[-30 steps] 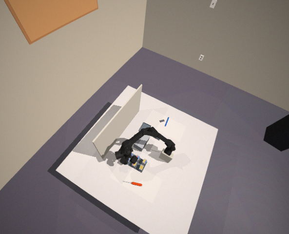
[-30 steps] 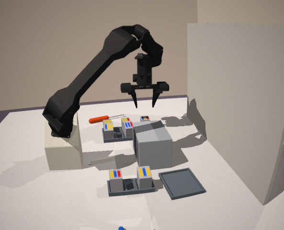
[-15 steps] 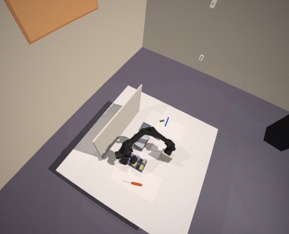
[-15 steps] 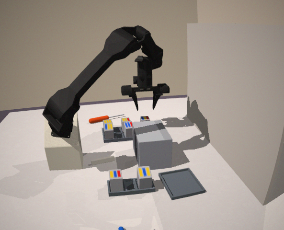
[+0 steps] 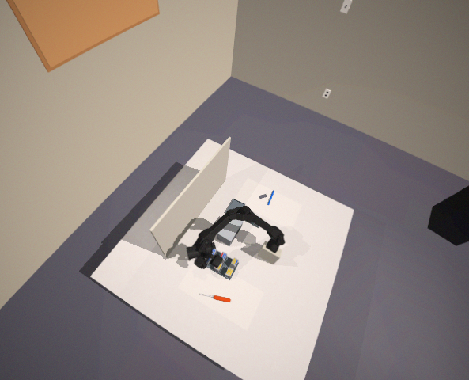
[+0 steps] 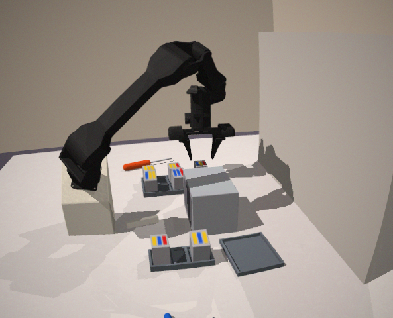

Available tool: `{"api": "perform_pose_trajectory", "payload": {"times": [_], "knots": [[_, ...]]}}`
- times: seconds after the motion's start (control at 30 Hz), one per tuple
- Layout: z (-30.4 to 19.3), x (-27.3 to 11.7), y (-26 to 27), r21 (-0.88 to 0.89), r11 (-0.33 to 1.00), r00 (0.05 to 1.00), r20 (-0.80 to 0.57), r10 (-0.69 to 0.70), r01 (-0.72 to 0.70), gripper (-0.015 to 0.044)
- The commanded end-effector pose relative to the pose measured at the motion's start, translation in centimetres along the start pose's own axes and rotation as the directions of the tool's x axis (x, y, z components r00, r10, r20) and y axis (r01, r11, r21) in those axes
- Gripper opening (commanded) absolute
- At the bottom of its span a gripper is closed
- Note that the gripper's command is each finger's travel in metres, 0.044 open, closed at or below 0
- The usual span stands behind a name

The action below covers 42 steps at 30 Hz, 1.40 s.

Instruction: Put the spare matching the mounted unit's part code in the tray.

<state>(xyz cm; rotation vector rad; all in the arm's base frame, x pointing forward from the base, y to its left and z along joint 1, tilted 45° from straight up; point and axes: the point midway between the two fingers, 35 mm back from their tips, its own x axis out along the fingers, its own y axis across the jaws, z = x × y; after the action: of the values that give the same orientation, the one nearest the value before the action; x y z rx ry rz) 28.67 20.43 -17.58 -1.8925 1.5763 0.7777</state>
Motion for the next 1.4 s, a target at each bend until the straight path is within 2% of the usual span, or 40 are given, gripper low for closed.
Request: {"api": "perform_pose_trajectory", "payload": {"times": [0.0, 0.77, 1.07, 1.27, 1.37], "knots": [[-0.1, 0.9, 0.1, -0.006, 1.0, 1.0, -0.006, -0.001, 0.001, 0.03], [-0.1, 4.6, 0.3, -0.006, 1.0, 1.0, -0.01, -0.001, 0.001, 0.03], [-0.1, 4.7, 0.3, -0.006, 1.0, 1.0, -0.01, -0.001, 0.001, 0.03], [-0.1, 4.6, 0.3, -0.001, 1.0, 1.0, -0.006, 0.002, -0.002, 0.0142], [-0.1, 4.6, 0.3, -0.001, 1.0, 1.0, -0.006, 0.002, -0.002, 0.0123]]}}
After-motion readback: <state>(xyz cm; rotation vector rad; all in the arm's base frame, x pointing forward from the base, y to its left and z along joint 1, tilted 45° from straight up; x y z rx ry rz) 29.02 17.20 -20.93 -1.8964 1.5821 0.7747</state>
